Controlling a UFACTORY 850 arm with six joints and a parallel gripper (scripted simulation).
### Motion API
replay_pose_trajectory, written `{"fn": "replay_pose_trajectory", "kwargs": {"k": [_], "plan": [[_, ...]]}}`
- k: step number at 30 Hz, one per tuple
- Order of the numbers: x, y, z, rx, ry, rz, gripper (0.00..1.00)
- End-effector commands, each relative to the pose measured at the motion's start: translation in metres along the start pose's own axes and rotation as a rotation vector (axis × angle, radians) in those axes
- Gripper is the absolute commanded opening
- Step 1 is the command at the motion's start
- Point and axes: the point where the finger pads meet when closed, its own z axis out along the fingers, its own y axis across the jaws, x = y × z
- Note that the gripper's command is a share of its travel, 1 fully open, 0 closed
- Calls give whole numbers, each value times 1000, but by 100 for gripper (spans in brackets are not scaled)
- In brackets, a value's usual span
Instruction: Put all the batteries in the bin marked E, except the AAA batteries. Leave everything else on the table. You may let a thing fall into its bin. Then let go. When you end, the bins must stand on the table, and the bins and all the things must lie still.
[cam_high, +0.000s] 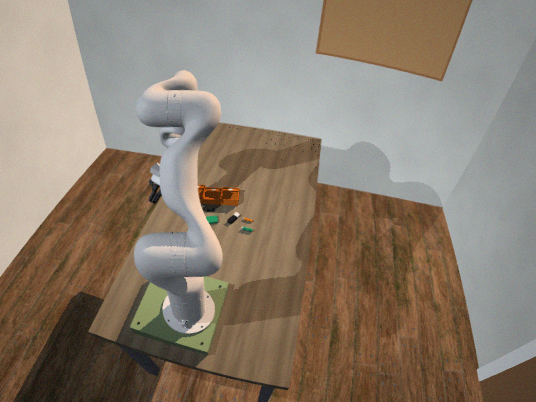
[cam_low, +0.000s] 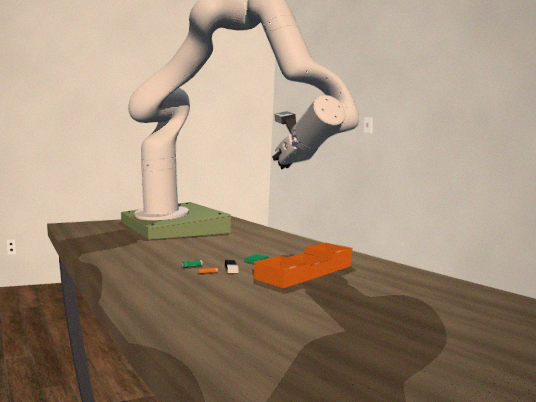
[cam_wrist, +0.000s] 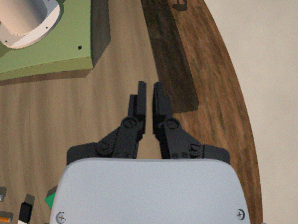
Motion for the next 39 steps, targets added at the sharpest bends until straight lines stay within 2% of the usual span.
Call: {"fn": "replay_pose_trajectory", "kwargs": {"k": [1,3,6,13,15,20,28,32,34,39], "plan": [[-14,-2,5,-1,-2,-2,7],[-16,-7,0,-26,-9,41,7],[-16,-14,-3,13,-60,167,7],[-26,-32,-15,15,-140,390,7],[-26,-32,-15,15,-140,390,7],[-32,-45,-23,5,-211,580,7],[-43,-69,-41,-37,-308,836,7],[-43,-69,-41,-48,-332,899,7],[-48,-81,-51,-74,-370,1000,7],[-51,-87,-57,-119,-423,1145,7]]}}
